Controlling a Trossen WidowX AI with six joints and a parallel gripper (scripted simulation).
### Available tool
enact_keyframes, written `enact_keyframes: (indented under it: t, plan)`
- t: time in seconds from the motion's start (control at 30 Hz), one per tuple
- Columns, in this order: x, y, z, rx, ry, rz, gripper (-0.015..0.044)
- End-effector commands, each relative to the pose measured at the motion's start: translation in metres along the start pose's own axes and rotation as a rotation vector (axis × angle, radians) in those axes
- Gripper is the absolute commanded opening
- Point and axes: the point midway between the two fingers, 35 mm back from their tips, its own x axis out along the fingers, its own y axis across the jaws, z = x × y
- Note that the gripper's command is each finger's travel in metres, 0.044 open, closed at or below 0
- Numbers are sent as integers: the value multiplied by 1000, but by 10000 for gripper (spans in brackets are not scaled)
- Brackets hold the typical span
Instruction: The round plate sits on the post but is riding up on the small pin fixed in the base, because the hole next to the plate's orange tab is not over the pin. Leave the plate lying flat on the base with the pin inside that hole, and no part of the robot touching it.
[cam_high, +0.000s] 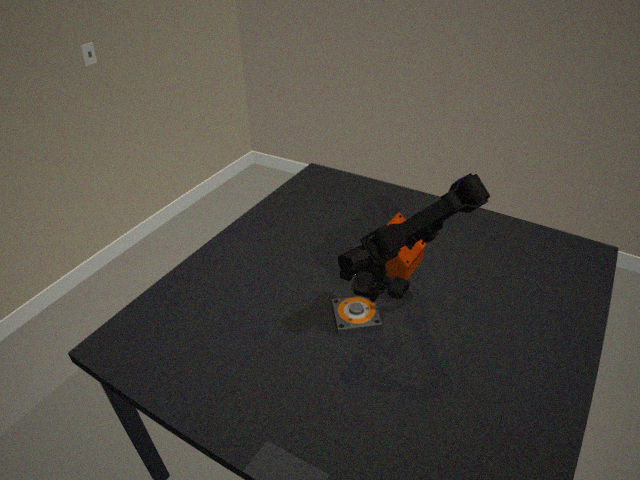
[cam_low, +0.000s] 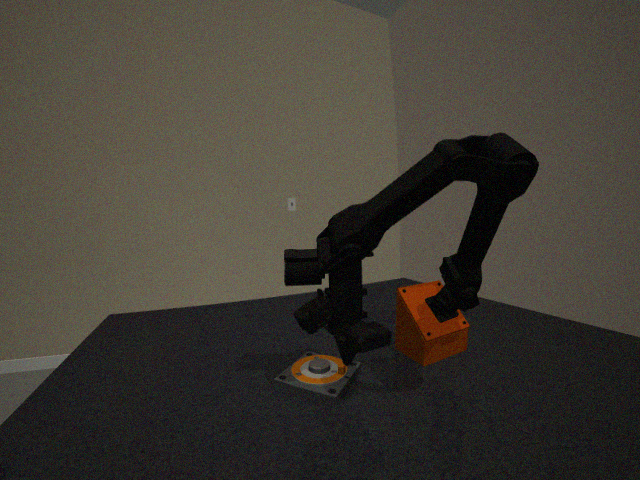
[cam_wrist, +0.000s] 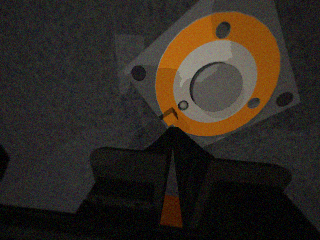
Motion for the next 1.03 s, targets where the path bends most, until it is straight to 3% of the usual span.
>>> enact_keyframes:
  t: [0.0,0.27,1.0]
  plan:
    - [-8,1,3,-7,-9,0,0]
    - [-47,1,-4,-6,-9,-2,0]
    - [-39,0,-5,4,-1,6,0]
